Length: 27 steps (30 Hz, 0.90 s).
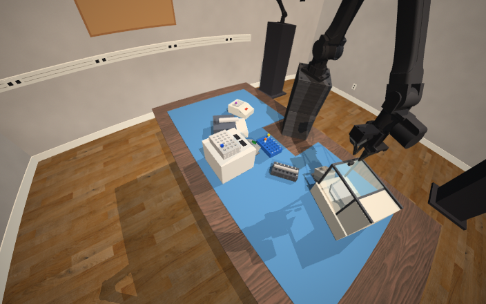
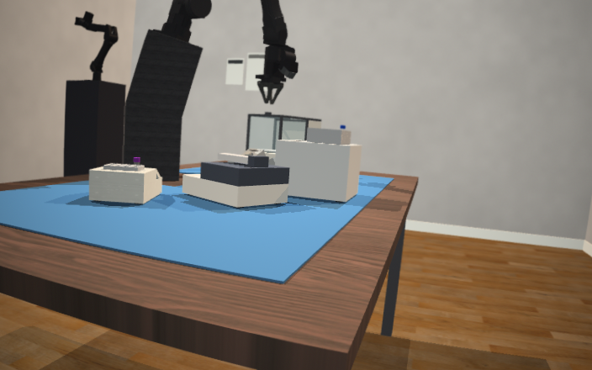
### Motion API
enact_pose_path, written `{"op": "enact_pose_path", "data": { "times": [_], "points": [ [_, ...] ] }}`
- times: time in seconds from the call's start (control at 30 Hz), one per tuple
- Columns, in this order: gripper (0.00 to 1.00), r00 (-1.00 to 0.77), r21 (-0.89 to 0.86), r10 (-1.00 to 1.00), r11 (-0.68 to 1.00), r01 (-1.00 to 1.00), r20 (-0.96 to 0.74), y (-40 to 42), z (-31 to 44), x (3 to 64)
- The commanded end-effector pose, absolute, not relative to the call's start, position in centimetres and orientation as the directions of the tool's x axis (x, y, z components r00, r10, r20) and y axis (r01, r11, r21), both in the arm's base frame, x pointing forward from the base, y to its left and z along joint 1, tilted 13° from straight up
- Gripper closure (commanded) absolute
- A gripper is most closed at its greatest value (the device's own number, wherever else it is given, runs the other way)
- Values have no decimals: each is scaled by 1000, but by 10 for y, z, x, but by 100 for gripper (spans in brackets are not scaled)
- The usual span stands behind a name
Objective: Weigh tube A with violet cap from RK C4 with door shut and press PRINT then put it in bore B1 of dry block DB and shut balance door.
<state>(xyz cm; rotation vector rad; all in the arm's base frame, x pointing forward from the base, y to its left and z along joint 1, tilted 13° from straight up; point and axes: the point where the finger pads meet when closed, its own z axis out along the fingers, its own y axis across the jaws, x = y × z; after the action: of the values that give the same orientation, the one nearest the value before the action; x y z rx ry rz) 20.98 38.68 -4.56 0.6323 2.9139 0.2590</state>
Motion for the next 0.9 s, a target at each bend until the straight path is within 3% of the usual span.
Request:
{"op": "enact_pose_path", "data": {
  "times": [0.0,0.87],
  "points": [
    [70,-895,221,433,888,403,-108,391,-30,209],
    [70,-897,224,428,890,398,-108,392,-17,210]
  ]
}}
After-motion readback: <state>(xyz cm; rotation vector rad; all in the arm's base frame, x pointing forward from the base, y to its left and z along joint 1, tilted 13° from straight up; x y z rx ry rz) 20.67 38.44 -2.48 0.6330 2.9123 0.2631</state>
